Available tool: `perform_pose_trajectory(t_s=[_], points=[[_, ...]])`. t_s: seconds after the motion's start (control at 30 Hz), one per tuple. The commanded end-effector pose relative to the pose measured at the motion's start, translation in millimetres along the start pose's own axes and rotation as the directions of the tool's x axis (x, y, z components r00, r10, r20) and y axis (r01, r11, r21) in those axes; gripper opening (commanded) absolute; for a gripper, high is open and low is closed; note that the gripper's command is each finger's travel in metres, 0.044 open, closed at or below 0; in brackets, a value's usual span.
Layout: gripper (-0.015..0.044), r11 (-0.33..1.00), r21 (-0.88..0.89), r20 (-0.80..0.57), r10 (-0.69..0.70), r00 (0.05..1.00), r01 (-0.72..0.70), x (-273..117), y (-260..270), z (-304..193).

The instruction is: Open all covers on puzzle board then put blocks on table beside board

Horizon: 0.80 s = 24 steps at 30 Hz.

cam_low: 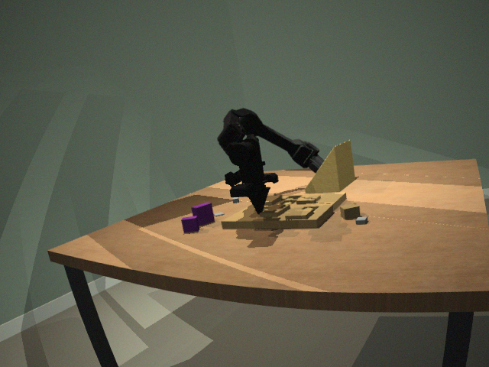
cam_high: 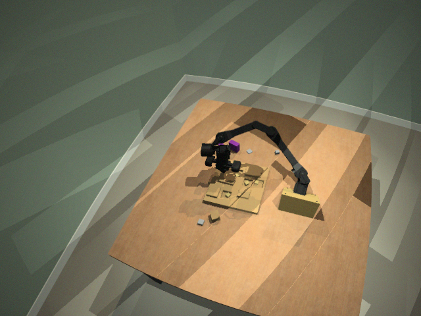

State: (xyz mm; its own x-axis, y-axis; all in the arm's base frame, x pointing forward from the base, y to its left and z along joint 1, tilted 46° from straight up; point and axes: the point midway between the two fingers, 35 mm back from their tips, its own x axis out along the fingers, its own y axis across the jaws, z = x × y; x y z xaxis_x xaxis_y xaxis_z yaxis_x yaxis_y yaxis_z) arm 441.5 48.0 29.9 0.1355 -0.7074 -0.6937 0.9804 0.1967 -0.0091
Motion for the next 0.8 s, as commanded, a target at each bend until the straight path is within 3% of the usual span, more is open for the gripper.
perform_pose_trajectory(t_s=[0.0,0.77], points=[[0.0,1.0,0.002,-0.004,0.001,1.0,-0.001,-4.5,0.8,-1.3],[0.0,1.0,0.002,-0.006,0.001,1.0,-0.001,-34.5,2.0,-2.8]])
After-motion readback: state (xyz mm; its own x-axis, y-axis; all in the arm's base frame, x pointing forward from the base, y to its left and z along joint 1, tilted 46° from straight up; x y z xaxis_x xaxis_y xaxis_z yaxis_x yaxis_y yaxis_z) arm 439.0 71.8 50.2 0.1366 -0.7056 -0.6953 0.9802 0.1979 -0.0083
